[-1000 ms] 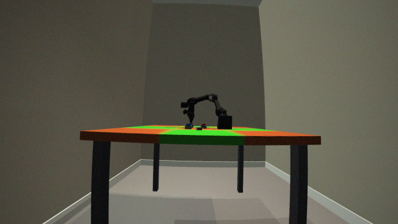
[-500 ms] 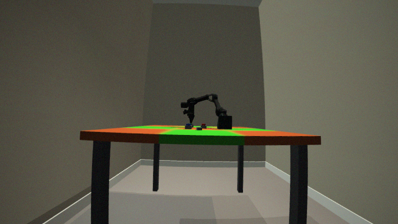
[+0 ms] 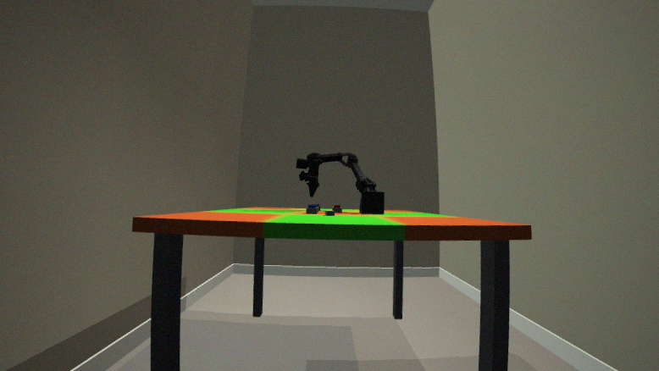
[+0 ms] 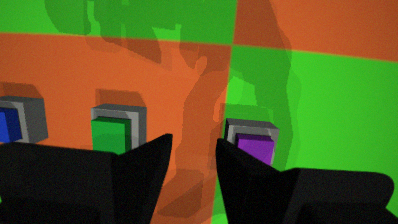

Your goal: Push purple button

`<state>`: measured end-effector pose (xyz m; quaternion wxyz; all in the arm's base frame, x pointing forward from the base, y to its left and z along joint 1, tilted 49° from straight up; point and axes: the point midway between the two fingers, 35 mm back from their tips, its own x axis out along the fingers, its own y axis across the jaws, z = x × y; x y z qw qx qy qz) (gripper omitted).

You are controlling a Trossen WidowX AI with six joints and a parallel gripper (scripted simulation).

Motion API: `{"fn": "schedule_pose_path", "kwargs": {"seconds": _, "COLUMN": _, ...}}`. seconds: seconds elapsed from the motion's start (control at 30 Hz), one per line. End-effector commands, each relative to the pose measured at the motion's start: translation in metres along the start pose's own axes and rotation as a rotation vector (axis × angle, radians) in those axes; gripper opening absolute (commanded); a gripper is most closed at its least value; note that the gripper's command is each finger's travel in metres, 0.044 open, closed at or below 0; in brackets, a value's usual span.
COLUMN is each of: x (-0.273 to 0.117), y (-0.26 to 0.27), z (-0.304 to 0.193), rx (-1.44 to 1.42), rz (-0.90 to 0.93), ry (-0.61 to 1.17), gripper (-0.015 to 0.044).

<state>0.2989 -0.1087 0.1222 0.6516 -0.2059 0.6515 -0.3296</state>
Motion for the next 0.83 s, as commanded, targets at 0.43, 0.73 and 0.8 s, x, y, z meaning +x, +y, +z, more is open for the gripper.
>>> {"fn": "schedule_pose_path", "kwargs": {"seconds": 0.43, "x": -0.036, "y": 0.294, "z": -0.051, "rx": -0.037, "rz": -0.009, "ry": 0.051, "gripper": 0.0400}}
{"fn": "schedule_pose_path", "kwargs": {"seconds": 0.73, "x": -0.033, "y": 0.328, "z": -0.079, "rx": -0.027, "rz": -0.047, "ry": 0.049, "gripper": 0.0400}}
{"fn": "schedule_pose_path", "kwargs": {"seconds": 0.8, "x": -0.033, "y": 0.328, "z": -0.079, "rx": -0.027, "rz": -0.047, "ry": 0.049, "gripper": 0.0400}}
